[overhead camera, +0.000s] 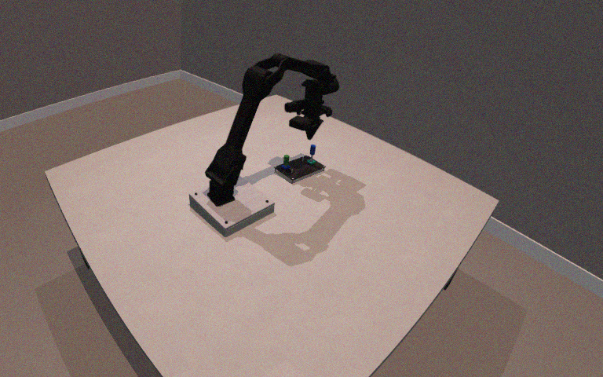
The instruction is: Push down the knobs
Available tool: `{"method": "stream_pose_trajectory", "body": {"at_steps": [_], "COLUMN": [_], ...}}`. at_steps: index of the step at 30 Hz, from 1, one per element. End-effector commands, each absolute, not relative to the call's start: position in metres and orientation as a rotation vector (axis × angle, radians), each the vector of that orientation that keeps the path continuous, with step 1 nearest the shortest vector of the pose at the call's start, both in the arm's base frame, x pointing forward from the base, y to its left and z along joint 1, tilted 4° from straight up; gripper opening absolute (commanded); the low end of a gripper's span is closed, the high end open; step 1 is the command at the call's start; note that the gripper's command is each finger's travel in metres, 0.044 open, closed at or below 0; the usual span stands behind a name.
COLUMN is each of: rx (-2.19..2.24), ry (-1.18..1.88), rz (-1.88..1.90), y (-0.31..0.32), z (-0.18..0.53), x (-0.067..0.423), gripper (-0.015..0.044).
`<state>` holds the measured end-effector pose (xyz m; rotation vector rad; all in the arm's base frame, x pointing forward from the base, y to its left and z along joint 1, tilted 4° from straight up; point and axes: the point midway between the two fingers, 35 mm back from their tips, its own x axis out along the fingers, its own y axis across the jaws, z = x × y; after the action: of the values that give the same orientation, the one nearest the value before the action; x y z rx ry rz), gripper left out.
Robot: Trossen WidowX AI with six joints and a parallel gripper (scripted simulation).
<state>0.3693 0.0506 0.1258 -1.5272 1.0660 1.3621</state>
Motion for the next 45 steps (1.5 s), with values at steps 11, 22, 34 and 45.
{"method": "stream_pose_trajectory", "body": {"at_steps": [11,22,34,45], "rx": [-1.855,-2.088,-2.194,-2.194], "ry": [0.761,0.455,0.276,0.277], "rz": [1.715,1.972,2.091,2.091], "y": [0.052,0.053,0.053,0.052], "z": [0.133,0.138,0.139,0.119], "x": [0.381,0.39,0.394,0.394], "gripper": [0.0,0.0,0.0,0.0]}}
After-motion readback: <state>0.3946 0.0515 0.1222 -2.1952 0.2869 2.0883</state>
